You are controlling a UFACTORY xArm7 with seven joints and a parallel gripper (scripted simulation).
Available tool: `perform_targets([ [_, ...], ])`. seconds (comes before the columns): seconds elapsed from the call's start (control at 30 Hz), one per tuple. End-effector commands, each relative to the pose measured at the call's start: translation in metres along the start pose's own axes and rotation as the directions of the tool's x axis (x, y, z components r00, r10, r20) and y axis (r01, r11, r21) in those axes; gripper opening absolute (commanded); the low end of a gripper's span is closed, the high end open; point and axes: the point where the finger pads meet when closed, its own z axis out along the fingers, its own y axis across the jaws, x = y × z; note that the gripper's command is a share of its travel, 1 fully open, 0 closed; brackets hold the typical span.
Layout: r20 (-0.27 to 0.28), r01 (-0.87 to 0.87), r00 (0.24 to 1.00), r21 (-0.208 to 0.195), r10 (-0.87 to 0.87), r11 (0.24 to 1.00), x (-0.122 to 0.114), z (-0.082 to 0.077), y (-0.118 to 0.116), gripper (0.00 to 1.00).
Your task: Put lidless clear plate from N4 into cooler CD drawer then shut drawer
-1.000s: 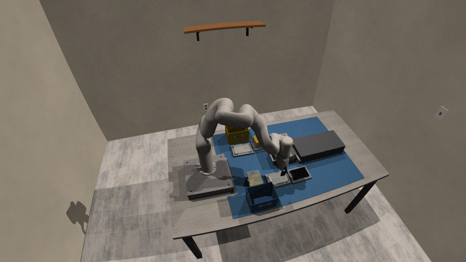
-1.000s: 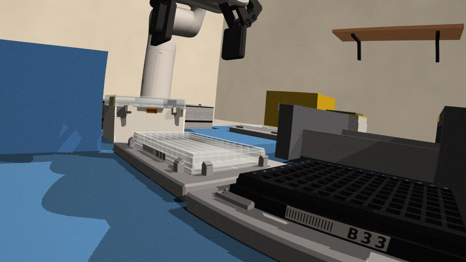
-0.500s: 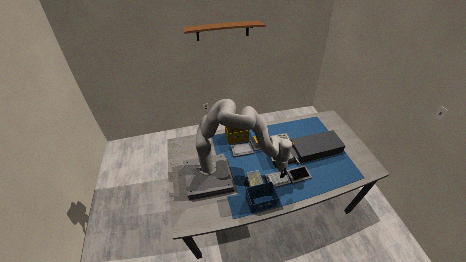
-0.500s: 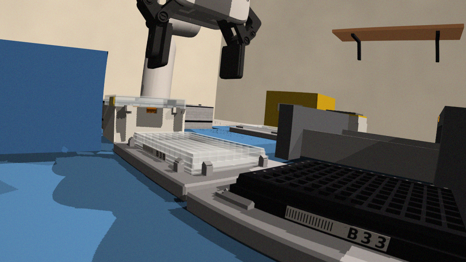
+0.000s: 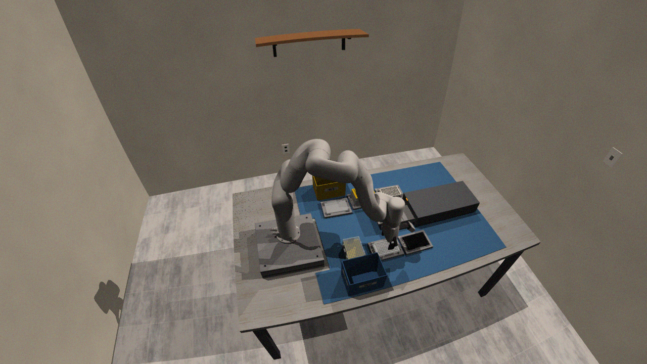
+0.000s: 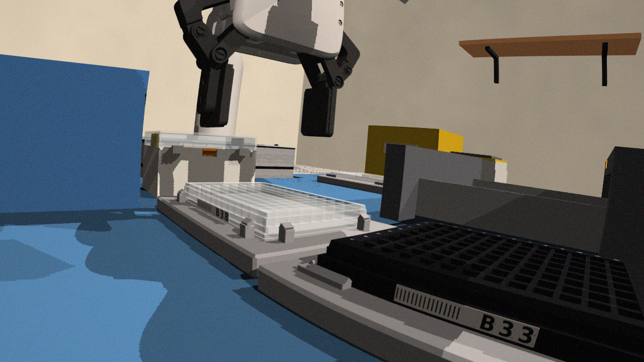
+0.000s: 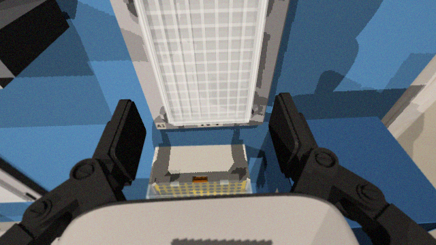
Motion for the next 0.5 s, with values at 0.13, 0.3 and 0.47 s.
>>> perform_targets([
  [0.13, -0.005, 0.000, 1.000, -0.002, 0.000, 1.000, 0.002, 0.011, 0.001, 1.00],
  [0.3, -0.005, 0.000, 1.000, -0.002, 0.000, 1.000, 0.002, 0.019, 0.001, 1.00],
  [0.47, -0.005, 0.000, 1.000, -0.002, 0.000, 1.000, 0.002, 0.027, 0.001, 1.00],
])
